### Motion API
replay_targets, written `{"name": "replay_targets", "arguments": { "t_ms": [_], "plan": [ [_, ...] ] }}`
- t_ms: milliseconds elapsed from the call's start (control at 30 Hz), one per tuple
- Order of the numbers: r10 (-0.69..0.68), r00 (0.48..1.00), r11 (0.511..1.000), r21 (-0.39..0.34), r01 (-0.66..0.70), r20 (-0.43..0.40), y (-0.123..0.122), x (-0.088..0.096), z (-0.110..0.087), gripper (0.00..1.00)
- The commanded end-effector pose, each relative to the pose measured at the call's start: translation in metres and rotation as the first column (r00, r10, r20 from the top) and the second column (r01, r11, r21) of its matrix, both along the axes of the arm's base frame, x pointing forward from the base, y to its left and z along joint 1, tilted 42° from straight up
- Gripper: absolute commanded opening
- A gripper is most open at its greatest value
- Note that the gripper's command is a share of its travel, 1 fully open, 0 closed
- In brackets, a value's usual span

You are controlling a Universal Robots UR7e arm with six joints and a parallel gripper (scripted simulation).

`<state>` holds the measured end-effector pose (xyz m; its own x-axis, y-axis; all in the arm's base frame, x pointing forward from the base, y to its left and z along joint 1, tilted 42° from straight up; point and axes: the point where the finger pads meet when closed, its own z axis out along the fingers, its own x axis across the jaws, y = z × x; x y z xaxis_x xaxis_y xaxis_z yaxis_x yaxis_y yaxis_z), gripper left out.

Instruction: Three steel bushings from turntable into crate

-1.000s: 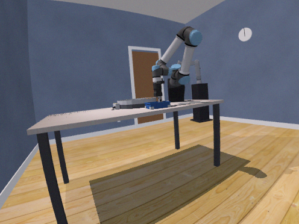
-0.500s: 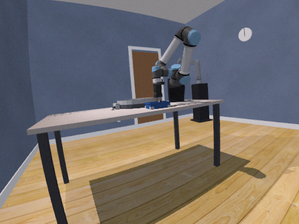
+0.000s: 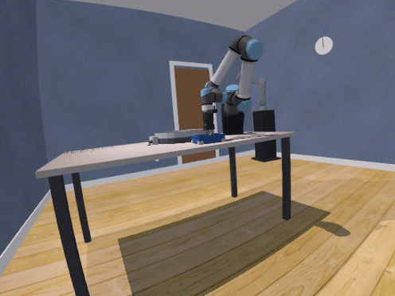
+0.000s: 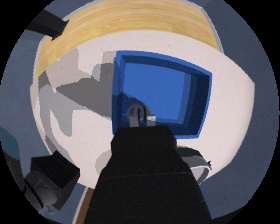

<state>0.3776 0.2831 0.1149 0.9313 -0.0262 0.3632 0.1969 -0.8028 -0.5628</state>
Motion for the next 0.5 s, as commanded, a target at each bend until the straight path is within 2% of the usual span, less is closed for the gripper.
{"name": "replay_targets", "arguments": {
  "t_ms": [0,467],
  "plan": [
    [0.000,1.000,1.000,0.000,0.000,0.001,0.0002,0.0004,0.0000,0.00],
    [-0.001,1.000,1.000,0.000,0.001,0.001,0.0021,0.0014,-0.0024,0.00]
  ]
}}
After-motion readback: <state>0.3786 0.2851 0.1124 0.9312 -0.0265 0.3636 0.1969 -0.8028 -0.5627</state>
